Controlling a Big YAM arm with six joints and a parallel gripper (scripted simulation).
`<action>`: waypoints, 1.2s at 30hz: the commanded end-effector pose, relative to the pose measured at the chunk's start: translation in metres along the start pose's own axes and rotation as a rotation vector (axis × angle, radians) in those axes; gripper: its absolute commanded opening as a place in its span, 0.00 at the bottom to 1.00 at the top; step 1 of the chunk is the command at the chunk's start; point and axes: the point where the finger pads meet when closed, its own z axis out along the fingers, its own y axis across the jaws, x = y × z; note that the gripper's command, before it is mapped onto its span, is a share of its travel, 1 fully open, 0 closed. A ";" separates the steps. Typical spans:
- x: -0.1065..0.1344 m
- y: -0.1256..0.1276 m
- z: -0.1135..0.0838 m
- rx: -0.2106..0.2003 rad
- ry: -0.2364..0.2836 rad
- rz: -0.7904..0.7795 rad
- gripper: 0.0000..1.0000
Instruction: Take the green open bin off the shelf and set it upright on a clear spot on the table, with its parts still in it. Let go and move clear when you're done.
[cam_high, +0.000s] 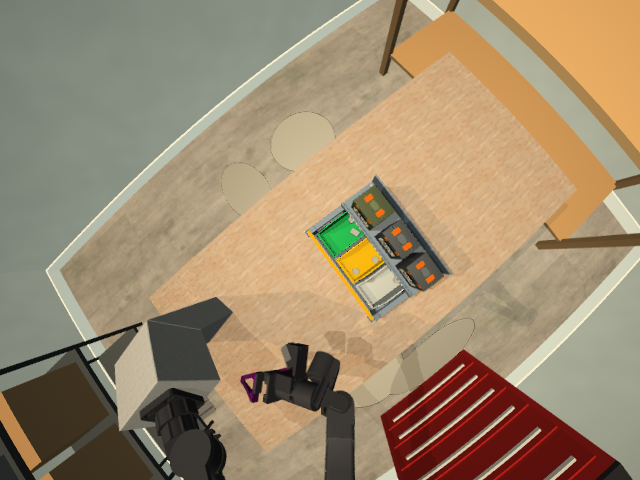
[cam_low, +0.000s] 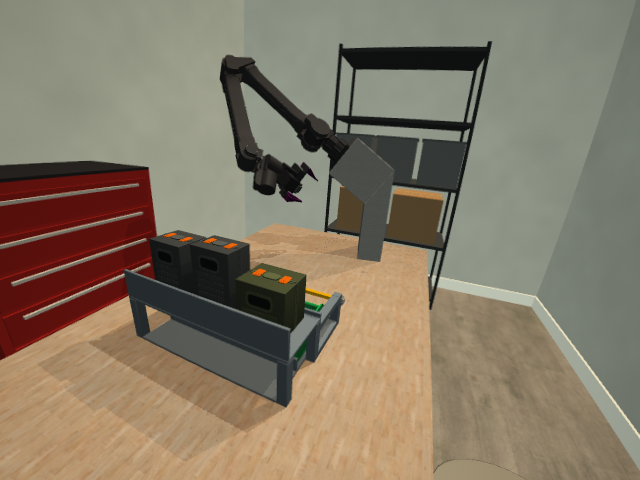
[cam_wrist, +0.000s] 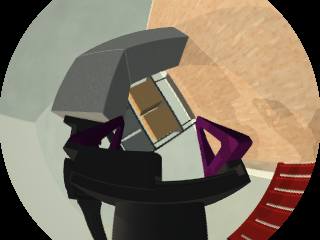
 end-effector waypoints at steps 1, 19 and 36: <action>-0.013 -0.006 -0.002 0.036 -0.006 -0.065 1.00; -0.111 -0.075 -0.044 0.415 -0.038 -0.386 1.00; -0.235 -0.114 -0.122 0.862 0.042 -0.684 1.00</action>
